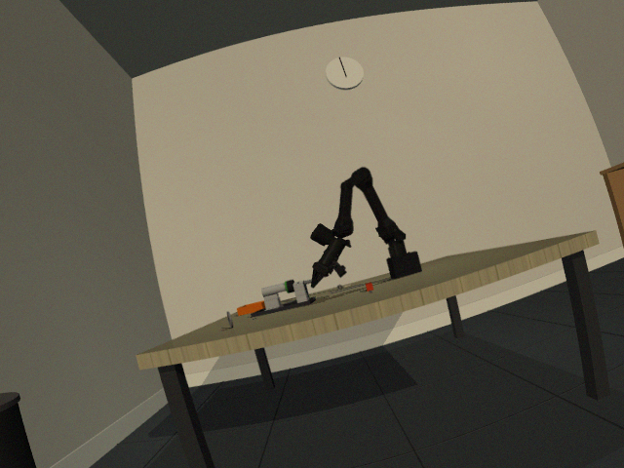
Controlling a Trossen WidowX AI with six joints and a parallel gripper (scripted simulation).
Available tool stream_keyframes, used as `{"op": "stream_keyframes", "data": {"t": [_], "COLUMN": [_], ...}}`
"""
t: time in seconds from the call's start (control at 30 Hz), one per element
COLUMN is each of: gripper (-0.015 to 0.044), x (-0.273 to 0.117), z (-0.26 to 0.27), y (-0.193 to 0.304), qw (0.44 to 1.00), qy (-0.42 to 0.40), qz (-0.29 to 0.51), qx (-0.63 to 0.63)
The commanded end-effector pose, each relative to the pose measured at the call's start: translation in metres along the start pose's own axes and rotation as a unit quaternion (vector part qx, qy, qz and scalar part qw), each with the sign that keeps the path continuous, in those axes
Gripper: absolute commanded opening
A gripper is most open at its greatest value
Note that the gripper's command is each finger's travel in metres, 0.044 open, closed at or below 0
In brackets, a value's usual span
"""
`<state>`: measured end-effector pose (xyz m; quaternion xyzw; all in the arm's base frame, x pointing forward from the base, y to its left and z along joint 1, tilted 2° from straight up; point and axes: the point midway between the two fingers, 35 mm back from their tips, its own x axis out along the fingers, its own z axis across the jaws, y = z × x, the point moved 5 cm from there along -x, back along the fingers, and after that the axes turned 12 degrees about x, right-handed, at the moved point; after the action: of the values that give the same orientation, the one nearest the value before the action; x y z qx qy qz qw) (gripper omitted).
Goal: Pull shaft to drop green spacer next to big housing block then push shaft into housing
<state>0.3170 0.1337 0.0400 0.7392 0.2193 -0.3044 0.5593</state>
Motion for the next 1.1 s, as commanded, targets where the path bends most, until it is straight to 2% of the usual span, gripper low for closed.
{"op": "stream_keyframes", "data": {"t": [0.0,1.07], "gripper": [0.0,0.0], "x": [-0.0006,-0.0028], "z": [-0.0001,0.0003], "y": [-0.0004,-0.0026], "qw": [1.0,1.0], "qy": [0.0,0.0], "qz": [0.0,0.0], "qx": [0.002,0.002]}}
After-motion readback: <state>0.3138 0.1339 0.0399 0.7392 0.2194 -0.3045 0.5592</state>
